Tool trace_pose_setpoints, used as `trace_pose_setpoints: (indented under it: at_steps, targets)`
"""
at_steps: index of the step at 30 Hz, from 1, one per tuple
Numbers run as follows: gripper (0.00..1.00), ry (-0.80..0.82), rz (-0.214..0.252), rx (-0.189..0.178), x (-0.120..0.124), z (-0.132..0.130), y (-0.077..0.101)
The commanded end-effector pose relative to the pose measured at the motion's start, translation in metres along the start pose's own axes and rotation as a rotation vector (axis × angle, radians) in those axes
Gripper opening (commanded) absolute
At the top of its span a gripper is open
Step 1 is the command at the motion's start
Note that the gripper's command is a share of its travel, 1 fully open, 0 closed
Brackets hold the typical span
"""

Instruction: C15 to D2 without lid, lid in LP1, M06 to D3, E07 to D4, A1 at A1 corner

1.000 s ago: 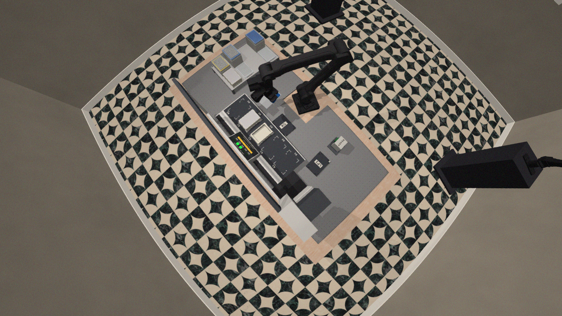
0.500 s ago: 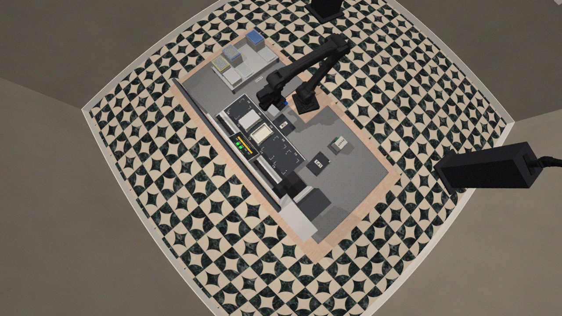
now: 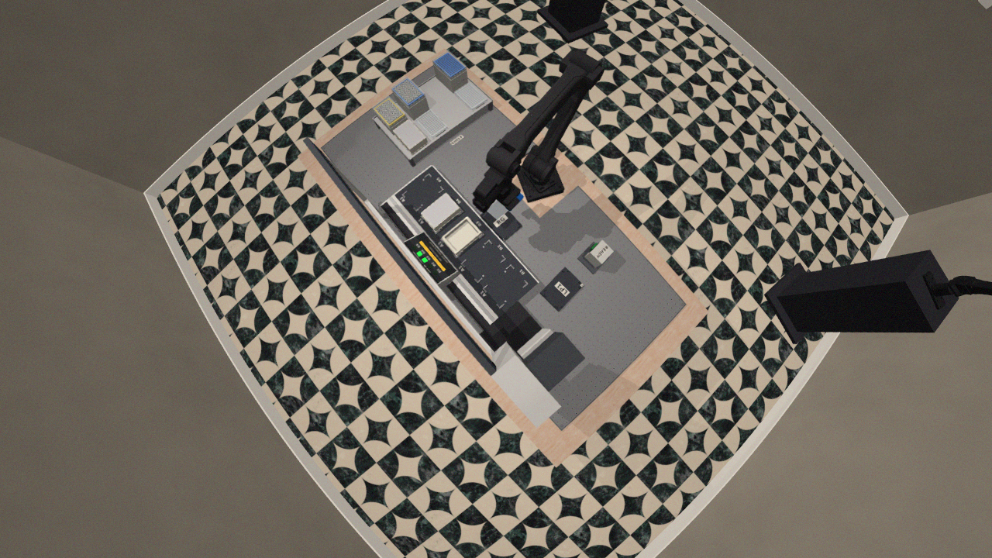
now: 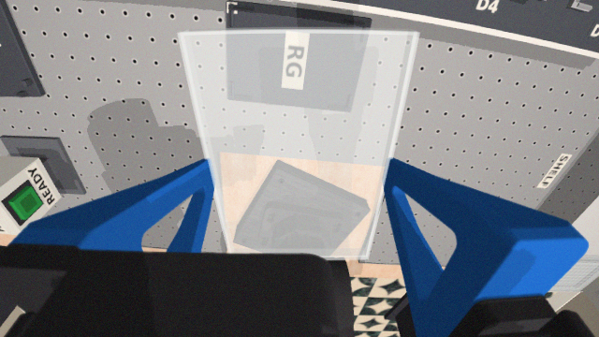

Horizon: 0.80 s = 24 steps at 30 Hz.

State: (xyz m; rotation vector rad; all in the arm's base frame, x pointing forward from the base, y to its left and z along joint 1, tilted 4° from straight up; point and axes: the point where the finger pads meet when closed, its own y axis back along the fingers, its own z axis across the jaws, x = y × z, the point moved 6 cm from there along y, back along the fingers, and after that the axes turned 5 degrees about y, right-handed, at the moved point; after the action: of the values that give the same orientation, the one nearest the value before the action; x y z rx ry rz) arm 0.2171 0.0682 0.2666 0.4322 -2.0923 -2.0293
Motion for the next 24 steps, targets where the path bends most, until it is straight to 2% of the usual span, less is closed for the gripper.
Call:
trace_pose_setpoints:
  at_steps: [1,5,7,12,14,16,17,18,24]
  targets:
    - [0.0,-0.053,-0.074,0.0,-0.02,0.01,0.025]
    - [0.0,-0.052,-0.059,-0.005,-0.021,0.031,0.018]
    - [0.0,-0.053,-0.074,-0.01,-0.026,0.042,0.025]
    - [0.0,-0.053,-0.06,-0.013,-0.028,0.068,0.019]
    - [0.0,-0.054,-0.072,-0.02,-0.033,0.078,0.024]
    - [0.0,-0.054,-0.072,-0.02,-0.033,0.078,0.024]
    - [0.0,-0.051,-0.034,-0.008,-0.025,0.082,0.01]
    - [0.0,-0.053,-0.068,-0.021,-0.034,0.089,0.023]
    - [0.0,-0.054,-0.069,-0.029,-0.04,0.12,0.024]
